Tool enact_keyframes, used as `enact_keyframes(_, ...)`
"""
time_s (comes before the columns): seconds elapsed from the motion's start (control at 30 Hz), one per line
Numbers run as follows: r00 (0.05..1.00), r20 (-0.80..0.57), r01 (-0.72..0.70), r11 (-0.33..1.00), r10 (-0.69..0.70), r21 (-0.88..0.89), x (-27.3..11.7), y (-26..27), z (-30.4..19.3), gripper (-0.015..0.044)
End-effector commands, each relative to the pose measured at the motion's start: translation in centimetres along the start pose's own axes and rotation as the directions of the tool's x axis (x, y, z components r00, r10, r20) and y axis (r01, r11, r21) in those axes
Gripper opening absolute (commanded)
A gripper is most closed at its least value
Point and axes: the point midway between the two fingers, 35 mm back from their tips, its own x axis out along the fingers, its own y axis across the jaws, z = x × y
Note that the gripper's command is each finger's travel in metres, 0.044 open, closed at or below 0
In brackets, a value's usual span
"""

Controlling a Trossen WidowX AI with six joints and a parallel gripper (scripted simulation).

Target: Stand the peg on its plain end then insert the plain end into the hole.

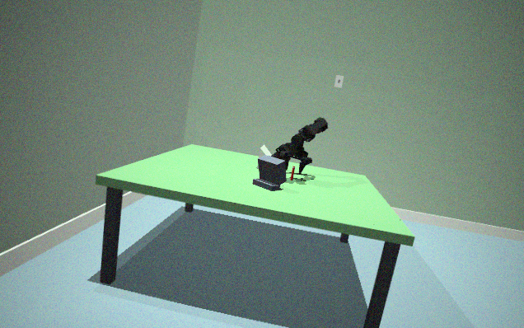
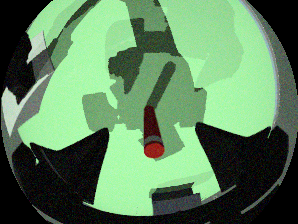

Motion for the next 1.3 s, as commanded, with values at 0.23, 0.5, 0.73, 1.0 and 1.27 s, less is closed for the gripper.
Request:
enact_keyframes(0.23, 1.000, 0.010, 0.001, 1.000, -0.001, 0.008, 0.9, 0.2, 0.3, 0.0440)
enact_keyframes(0.5, 1.000, 0.002, 0.001, 1.000, -0.001, 0.000, 0.6, 0.0, 0.1, 0.0230)
enact_keyframes(0.73, 1.000, 0.002, 0.001, 1.000, -0.001, 0.000, 0.6, 0.0, 0.1, 0.0046)
enact_keyframes(1.0, 1.000, 0.002, 0.001, 1.000, -0.001, 0.000, 0.6, 0.0, 0.1, 0.0000)
enact_keyframes(1.27, 1.000, 0.000, -0.005, 1.000, 0.005, 0.002, -1.2, 0.0, -0.2, 0.0000)
